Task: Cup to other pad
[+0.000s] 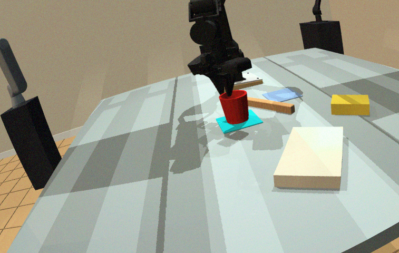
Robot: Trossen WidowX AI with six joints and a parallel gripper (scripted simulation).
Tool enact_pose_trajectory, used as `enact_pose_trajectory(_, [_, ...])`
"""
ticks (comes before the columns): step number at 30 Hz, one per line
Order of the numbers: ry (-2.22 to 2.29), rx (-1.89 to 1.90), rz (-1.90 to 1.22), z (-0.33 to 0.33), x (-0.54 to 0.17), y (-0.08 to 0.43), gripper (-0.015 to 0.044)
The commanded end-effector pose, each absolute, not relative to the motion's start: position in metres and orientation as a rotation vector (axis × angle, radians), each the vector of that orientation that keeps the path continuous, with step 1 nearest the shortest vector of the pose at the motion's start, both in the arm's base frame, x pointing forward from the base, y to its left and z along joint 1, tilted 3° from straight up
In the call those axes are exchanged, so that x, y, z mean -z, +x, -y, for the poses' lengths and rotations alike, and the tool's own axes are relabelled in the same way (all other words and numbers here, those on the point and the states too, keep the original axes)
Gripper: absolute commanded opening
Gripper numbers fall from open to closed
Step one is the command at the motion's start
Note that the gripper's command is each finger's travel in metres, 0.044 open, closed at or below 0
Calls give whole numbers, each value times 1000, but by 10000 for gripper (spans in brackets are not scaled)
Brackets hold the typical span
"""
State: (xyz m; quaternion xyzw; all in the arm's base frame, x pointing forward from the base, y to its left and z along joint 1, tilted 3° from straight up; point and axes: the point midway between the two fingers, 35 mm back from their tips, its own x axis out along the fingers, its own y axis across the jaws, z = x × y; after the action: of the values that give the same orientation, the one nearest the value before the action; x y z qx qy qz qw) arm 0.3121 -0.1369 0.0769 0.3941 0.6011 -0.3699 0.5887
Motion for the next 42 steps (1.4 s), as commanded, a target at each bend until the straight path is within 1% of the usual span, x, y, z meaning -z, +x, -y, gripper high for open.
enact_pose_trajectory(1, [913,861,-1399,138,-83,313,128])
enact_pose_trajectory(18, [911,861,-1402,137,-102,312,128])
enact_pose_trajectory(30, [917,861,-1402,137,-104,313,440])
enact_pose_trajectory(42, [913,861,-1402,139,-140,314,440])
